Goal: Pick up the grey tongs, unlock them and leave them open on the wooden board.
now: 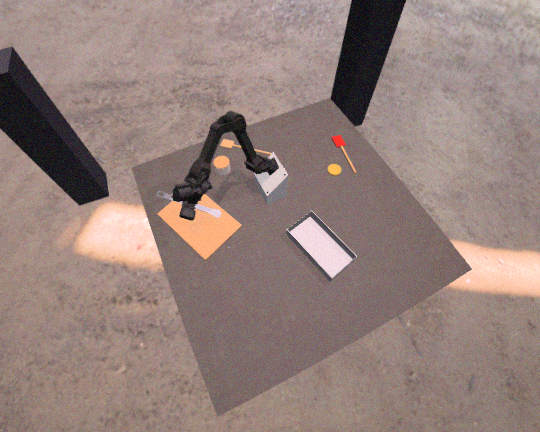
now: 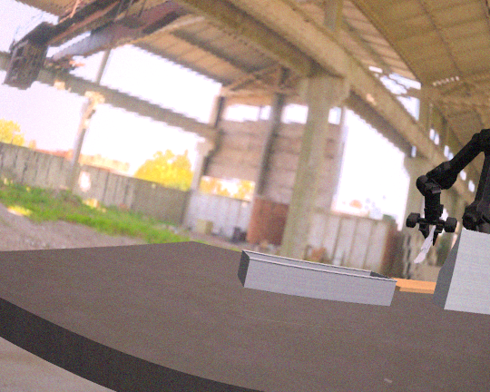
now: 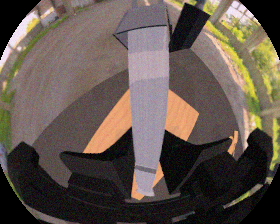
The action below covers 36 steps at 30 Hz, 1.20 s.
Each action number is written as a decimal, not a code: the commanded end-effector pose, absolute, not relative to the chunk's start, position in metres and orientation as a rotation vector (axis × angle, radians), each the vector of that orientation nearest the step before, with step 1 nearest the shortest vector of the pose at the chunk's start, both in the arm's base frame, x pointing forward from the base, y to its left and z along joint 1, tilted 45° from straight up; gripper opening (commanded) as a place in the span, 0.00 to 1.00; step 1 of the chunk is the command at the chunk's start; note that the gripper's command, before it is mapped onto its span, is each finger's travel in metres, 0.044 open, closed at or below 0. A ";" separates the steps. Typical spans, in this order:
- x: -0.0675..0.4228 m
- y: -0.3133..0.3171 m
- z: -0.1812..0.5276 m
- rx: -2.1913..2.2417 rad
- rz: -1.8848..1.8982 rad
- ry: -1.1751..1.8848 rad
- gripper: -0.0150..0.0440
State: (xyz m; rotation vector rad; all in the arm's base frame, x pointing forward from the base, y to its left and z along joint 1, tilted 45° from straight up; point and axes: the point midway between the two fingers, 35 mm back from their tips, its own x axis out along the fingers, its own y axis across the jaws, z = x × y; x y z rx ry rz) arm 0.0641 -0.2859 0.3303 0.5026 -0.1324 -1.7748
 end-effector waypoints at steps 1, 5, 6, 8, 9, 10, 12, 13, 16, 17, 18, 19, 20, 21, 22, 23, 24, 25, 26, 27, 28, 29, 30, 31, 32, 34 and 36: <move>0.064 -0.276 0.334 0.430 -1.812 -0.215 0.00; 0.063 -0.266 0.334 0.382 -1.845 -0.292 0.00; 0.063 -0.263 0.334 0.373 -1.854 -0.311 0.00; 0.061 -0.257 0.333 0.357 -1.871 -0.350 0.00; 0.061 -0.254 0.332 0.350 -1.879 -0.370 0.00; 0.060 -0.250 0.332 0.344 -1.888 -0.390 0.00; 0.058 -0.244 0.330 0.337 -1.904 -0.425 0.00; 0.058 -0.243 0.329 0.335 -1.908 -0.435 0.00; 0.058 -0.242 0.329 0.335 -1.910 -0.438 0.00; 0.058 -0.242 0.329 0.335 -1.910 -0.438 0.00; 0.058 -0.242 0.329 0.335 -1.910 -0.438 0.00; 0.058 -0.242 0.329 0.335 -1.910 -0.438 0.00; 0.058 -0.242 0.329 0.335 -1.910 -0.438 0.00; 0.058 -0.242 0.329 0.335 -1.910 -0.438 0.00; 0.058 -0.242 0.329 0.335 -1.910 -0.438 0.00; 0.058 -0.242 0.329 0.335 -1.910 -0.438 0.00; 0.058 -0.242 0.329 0.335 -1.910 -0.438 0.00; 0.058 -0.242 0.329 0.335 -1.910 -0.438 0.00; 0.058 -0.242 0.329 0.335 -1.910 -0.438 0.00; 0.058 -0.242 0.329 0.335 -1.910 -0.438 0.00; 0.058 -0.242 0.329 0.335 -1.910 -0.438 0.00; 0.058 -0.242 0.329 0.335 -1.910 -0.438 0.00; 0.058 -0.242 0.329 0.335 -1.910 -0.438 0.00; 0.058 -0.242 0.329 0.335 -1.910 -0.438 0.00; 0.058 -0.242 0.329 0.335 -1.910 -0.438 0.00; 0.058 -0.242 0.329 0.335 -1.910 -0.438 0.00; 0.058 -0.242 0.329 0.335 -1.910 -0.438 0.00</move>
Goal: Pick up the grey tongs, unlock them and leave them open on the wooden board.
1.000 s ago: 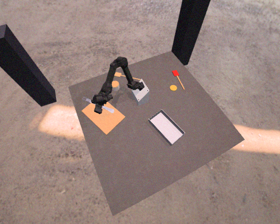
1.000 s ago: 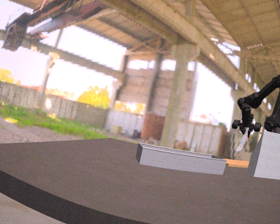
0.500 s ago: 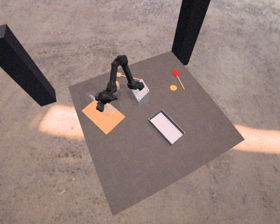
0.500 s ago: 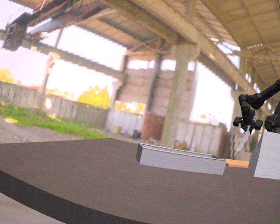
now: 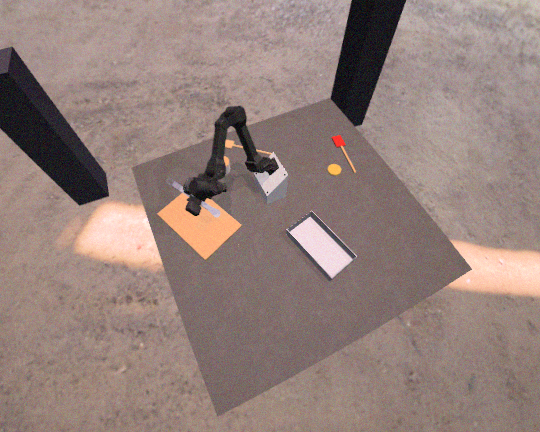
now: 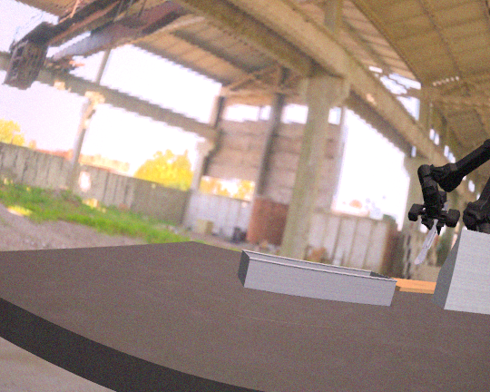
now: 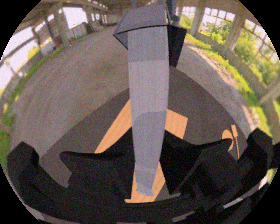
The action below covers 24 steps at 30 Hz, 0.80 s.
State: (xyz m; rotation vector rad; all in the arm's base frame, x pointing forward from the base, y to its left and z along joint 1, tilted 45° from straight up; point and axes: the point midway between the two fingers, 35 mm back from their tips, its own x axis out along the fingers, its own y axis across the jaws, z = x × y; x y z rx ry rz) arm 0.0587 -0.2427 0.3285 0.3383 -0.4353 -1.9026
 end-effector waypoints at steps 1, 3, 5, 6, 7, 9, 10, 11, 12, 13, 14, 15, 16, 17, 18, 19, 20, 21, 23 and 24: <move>0.058 -0.242 0.329 0.335 -1.910 -0.438 0.00; 0.058 -0.242 0.329 0.335 -1.910 -0.438 0.00; 0.058 -0.242 0.329 0.335 -1.910 -0.438 0.00; 0.058 -0.242 0.329 0.335 -1.910 -0.438 0.00; 0.058 -0.242 0.329 0.335 -1.910 -0.438 0.00; 0.058 -0.242 0.329 0.335 -1.910 -0.438 0.00; 0.058 -0.242 0.329 0.335 -1.910 -0.438 0.00; 0.058 -0.242 0.329 0.335 -1.910 -0.438 0.00; 0.058 -0.242 0.329 0.335 -1.910 -0.438 0.00; 0.058 -0.242 0.329 0.335 -1.910 -0.438 0.00; 0.058 -0.242 0.329 0.335 -1.910 -0.438 0.00; 0.058 -0.242 0.329 0.335 -1.910 -0.438 0.00; 0.058 -0.242 0.329 0.335 -1.910 -0.438 0.00; 0.058 -0.242 0.329 0.335 -1.910 -0.438 0.00; 0.058 -0.243 0.329 0.335 -1.909 -0.435 0.00; 0.058 -0.244 0.330 0.336 -1.906 -0.430 0.00; 0.058 -0.245 0.330 0.337 -1.902 -0.422 0.00; 0.059 -0.247 0.331 0.340 -1.898 -0.411 0.00; 0.060 -0.252 0.332 0.347 -1.885 -0.382 0.00; 0.061 -0.254 0.333 0.352 -1.877 -0.365 0.00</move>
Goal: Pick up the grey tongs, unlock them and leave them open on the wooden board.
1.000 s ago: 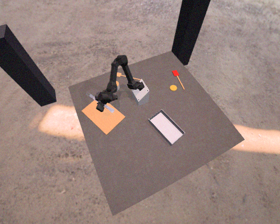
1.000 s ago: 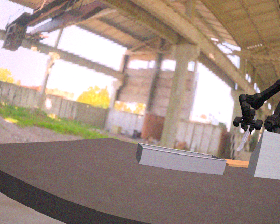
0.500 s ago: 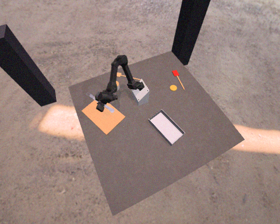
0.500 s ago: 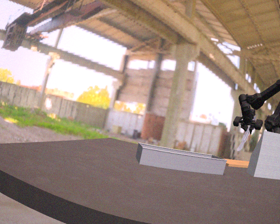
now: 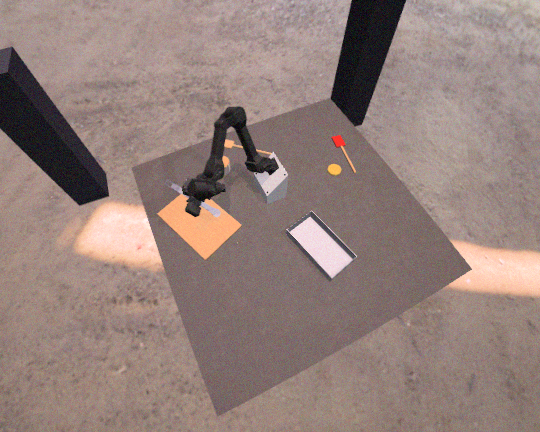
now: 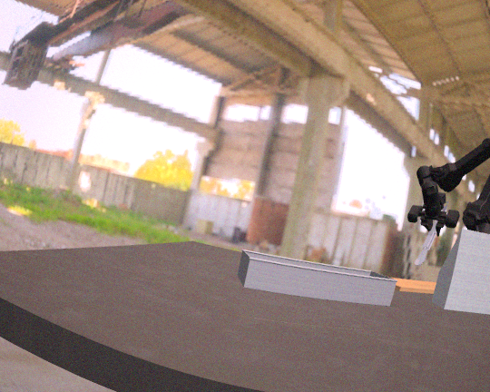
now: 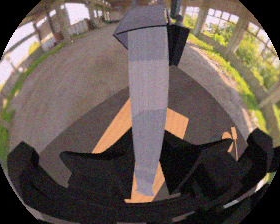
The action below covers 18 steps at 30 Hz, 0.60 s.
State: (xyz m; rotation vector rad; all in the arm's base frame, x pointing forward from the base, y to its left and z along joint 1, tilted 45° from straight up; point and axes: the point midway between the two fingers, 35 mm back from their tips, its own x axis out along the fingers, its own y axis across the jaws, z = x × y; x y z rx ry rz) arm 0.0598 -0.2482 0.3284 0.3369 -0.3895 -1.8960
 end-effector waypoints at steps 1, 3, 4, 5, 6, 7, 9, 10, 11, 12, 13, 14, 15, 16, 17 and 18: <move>0.061 -0.257 0.333 0.358 -1.870 -0.349 0.00; 0.062 -0.262 0.334 0.372 -1.856 -0.315 0.00; 0.063 -0.265 0.334 0.380 -1.849 -0.299 0.00; 0.063 -0.267 0.334 0.388 -1.842 -0.282 0.00; 0.063 -0.270 0.334 0.398 -1.835 -0.265 0.00; 0.064 -0.272 0.334 0.408 -1.828 -0.249 0.00; 0.064 -0.276 0.334 0.430 -1.814 -0.216 0.00; 0.064 -0.278 0.334 0.442 -1.807 -0.201 0.00; 0.064 -0.280 0.333 0.455 -1.800 -0.185 0.00; 0.064 -0.282 0.333 0.468 -1.794 -0.169 0.00; 0.063 -0.283 0.332 0.482 -1.787 -0.154 0.00; 0.063 -0.285 0.332 0.496 -1.780 -0.138 0.00; 0.063 -0.287 0.331 0.512 -1.773 -0.123 0.00; 0.063 -0.288 0.331 0.527 -1.766 -0.108 0.00; 0.062 -0.289 0.330 0.544 -1.759 -0.094 0.00; 0.062 -0.290 0.329 0.561 -1.752 -0.079 0.00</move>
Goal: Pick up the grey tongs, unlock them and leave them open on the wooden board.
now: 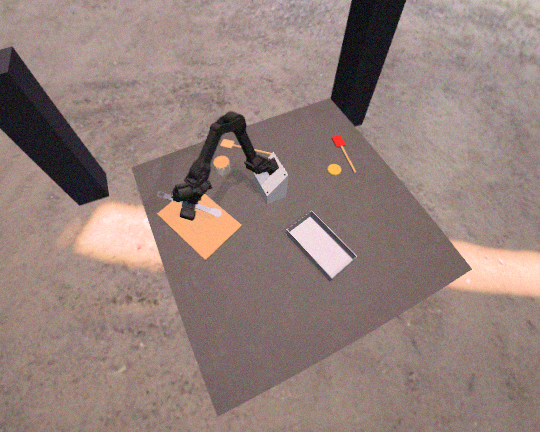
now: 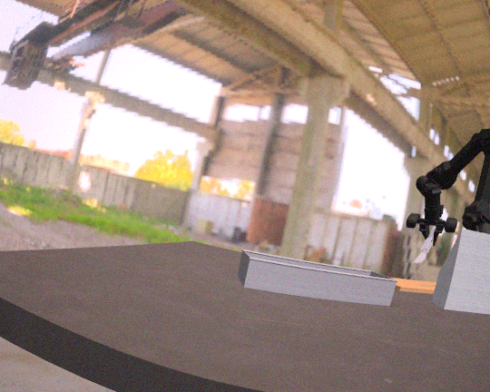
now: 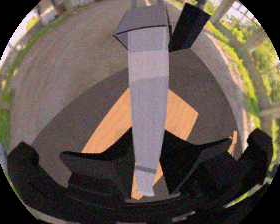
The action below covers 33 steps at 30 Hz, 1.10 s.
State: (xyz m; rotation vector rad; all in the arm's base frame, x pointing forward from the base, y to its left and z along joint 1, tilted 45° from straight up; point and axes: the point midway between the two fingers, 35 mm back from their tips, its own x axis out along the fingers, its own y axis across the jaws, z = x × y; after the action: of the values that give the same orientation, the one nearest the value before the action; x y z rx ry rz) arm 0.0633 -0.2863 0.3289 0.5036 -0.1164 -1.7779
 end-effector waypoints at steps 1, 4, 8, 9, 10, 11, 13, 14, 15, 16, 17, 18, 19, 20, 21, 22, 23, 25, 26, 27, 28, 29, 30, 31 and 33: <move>0.061 -0.292 0.329 0.579 -1.746 -0.065 0.00; 0.060 -0.294 0.326 0.635 -1.724 -0.025 0.00; 0.058 -0.296 0.323 0.718 -1.696 0.024 0.00; 0.057 -0.296 0.322 0.740 -1.688 0.034 0.00; 0.056 -0.296 0.321 0.763 -1.681 0.045 0.00; 0.056 -0.296 0.320 0.786 -1.673 0.056 0.00; 0.054 -0.296 0.319 0.833 -1.657 0.075 0.00; 0.054 -0.296 0.318 0.857 -1.649 0.084 0.00; 0.053 -0.295 0.317 0.882 -1.641 0.093 0.00; 0.052 -0.295 0.317 0.907 -1.633 0.101 0.00; 0.052 -0.294 0.316 0.933 -1.624 0.108 0.00; 0.051 -0.294 0.316 0.959 -1.615 0.115 0.00; 0.050 -0.293 0.315 0.986 -1.607 0.122 0.00; 0.050 -0.292 0.315 1.013 -1.598 0.128 0.00; 0.049 -0.291 0.314 1.040 -1.588 0.133 0.00; 0.049 -0.290 0.314 1.063 -1.581 0.137 0.00; 0.048 -0.290 0.314 1.077 -1.576 0.139 0.00; 0.048 -0.289 0.314 1.081 -1.574 0.140 0.00; 0.048 -0.289 0.314 1.081 -1.574 0.140 0.00; 0.048 -0.289 0.314 1.081 -1.574 0.140 0.00; 0.048 -0.289 0.314 1.081 -1.574 0.140 0.00; 0.048 -0.289 0.314 1.081 -1.574 0.140 0.00; 0.048 -0.289 0.314 1.081 -1.574 0.140 0.00; 0.048 -0.289 0.314 1.081 -1.574 0.140 0.00; 0.048 -0.289 0.314 1.081 -1.574 0.140 0.00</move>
State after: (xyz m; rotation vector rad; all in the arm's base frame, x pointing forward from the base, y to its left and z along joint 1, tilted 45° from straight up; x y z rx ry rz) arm 0.0480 -0.2900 0.3123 1.0708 0.1457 -1.5810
